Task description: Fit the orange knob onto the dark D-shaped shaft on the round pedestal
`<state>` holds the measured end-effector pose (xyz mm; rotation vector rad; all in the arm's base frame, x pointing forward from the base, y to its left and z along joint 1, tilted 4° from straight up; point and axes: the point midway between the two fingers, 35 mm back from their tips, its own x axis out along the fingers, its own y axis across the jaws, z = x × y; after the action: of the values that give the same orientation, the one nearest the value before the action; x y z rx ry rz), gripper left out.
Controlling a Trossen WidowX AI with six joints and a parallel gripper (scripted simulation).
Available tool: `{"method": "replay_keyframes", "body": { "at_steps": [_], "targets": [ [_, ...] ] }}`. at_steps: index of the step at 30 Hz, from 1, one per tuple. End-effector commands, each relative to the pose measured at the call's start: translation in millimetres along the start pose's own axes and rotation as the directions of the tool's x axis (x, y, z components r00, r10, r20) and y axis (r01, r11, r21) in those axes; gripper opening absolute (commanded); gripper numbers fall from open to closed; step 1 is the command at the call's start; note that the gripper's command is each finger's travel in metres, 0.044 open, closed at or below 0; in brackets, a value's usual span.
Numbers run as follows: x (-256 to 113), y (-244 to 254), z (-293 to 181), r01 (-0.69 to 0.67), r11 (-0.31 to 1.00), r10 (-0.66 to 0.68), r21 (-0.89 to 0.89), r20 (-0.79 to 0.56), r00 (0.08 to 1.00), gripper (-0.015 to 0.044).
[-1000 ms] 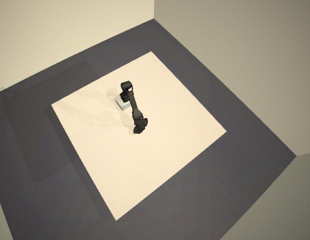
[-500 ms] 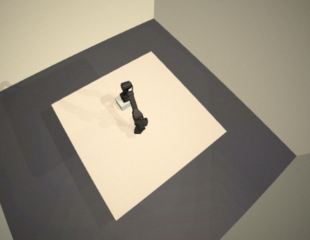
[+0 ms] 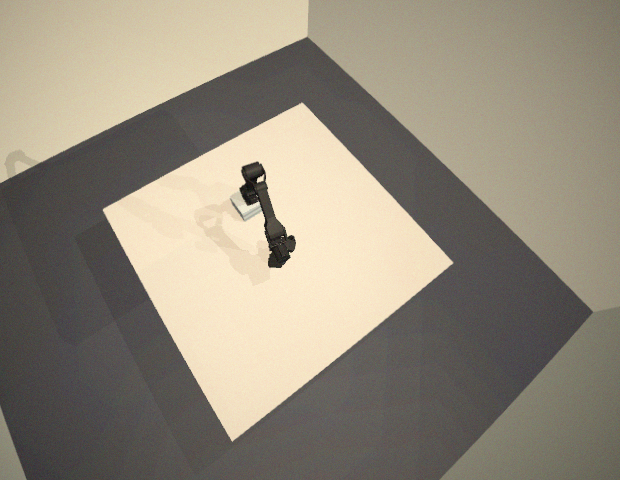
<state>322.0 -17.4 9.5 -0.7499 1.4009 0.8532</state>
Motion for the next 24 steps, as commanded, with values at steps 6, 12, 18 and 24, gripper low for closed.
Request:
{"method": "replay_keyframes", "body": {
  "at_steps": [6,12,18,24],
  "targets": [
    [-4.6,-2.2,0.8,0.004,0.996,-0.004,-0.09,-0.001,1.0,0.0],
    [-3.1,-4.8,2.0,0.004,0.977,-0.004,-0.212,-0.001,1.0,0.0],
    [-1.6,-4.1,1.7,0.004,0.977,-0.004,-0.212,-0.001,1.0,0.0],
    [-1.1,-2.8,1.0,0.003,0.977,-0.004,-0.212,-0.001,1.0,0.0]
  ]
}}
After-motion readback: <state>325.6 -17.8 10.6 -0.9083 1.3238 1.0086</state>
